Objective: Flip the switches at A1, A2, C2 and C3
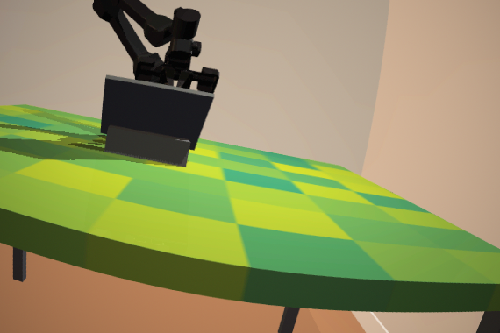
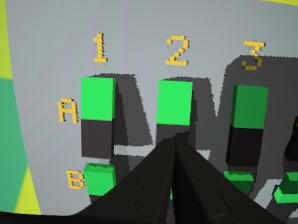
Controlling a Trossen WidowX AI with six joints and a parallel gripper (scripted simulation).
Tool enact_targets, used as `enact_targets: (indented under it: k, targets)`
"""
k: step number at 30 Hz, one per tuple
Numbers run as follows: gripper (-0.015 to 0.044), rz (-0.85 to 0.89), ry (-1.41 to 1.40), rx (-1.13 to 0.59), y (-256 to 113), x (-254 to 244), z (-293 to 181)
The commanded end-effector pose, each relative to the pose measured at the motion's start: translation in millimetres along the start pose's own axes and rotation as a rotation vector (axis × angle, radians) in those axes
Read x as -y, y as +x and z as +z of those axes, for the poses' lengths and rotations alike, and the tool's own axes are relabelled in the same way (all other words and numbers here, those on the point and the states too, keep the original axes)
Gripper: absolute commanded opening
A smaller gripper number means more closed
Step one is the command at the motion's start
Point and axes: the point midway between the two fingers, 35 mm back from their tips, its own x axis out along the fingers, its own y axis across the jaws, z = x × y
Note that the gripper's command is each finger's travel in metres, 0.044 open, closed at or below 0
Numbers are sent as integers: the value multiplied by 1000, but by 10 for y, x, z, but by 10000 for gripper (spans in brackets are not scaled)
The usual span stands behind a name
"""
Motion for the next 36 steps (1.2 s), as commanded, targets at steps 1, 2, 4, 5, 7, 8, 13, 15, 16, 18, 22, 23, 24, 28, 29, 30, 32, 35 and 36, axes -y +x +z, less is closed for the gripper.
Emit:
enact_targets:
  k: [1, 2, 4, 5, 7, 8, 13, 15, 16, 18, 22, 23, 24, 28, 29, 30, 32, 35, 36]
  targets:
    - [0, 3, -5, 1, 8, -5, -1]
    - [0, 3, -5, 1, 9, -5, -1]
    - [0, 3, -5, 1, 12, -5, -1]
    - [0, 3, -5, 1, 13, -5, -2]
    - [0, 3, -5, 1, 16, -5, -2]
    - [0, 3, -5, 1, 17, -5, -2]
    - [0, 3, -5, 1, 24, -5, -2]
    - [0, 3, -5, 1, 26, -5, -2]
    - [0, 3, -5, 1, 28, -5, -2]
    - [0, 3, -5, 1, 30, -5, -2]
    - [0, 3, -5, 1, 36, -5, -2]
    - [0, 3, -5, 1, 37, -5, -2]
    - [0, 3, -5, 1, 38, -5, -2]
    - [0, 3, -5, 1, 44, -5, -2]
    - [0, 3, -5, 1, 45, -5, -2]
    - [0, 3, -5, 1, 46, -5, -3]
    - [0, 4, 1, -5, -13, -17, 5]
    - [0, 14, 0, -22, -267, -55, 22]
    - [0, 14, -1, -26, -365, -52, 24]
